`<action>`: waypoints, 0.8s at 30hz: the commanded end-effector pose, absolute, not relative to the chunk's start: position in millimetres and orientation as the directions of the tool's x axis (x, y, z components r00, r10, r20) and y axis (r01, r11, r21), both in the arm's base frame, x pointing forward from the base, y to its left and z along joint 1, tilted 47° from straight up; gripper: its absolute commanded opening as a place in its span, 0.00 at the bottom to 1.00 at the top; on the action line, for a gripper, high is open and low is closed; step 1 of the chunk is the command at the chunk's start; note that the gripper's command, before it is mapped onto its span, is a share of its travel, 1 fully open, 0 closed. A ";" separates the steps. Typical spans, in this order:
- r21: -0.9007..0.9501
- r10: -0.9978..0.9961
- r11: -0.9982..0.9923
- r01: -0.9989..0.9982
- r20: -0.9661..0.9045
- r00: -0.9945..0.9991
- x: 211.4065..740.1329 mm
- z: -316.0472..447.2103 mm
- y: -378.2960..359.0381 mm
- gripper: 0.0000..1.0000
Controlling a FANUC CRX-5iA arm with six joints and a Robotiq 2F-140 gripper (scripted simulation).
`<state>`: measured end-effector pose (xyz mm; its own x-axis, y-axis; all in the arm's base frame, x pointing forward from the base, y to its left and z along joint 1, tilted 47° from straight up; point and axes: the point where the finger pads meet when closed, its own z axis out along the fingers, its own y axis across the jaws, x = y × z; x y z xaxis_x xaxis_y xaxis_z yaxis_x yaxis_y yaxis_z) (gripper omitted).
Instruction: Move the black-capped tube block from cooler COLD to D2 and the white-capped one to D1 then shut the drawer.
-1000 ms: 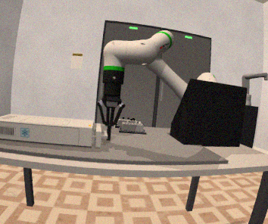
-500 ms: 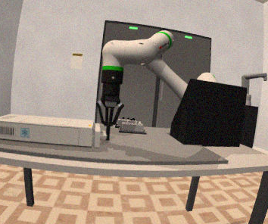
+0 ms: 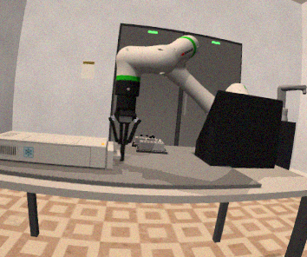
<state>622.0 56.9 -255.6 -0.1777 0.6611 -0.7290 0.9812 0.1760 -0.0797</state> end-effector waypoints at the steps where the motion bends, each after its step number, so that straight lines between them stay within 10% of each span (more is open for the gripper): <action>1: -0.078 0.661 0.178 0.981 -0.729 -0.178 623.2 -254.9 58.3 0.10; 24: -0.078 0.661 0.178 0.981 -0.729 -0.178 627.4 -255.3 59.1 0.10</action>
<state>626.6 57.7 -256.0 -0.1777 0.6611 -0.7290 0.9812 0.1760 -0.0796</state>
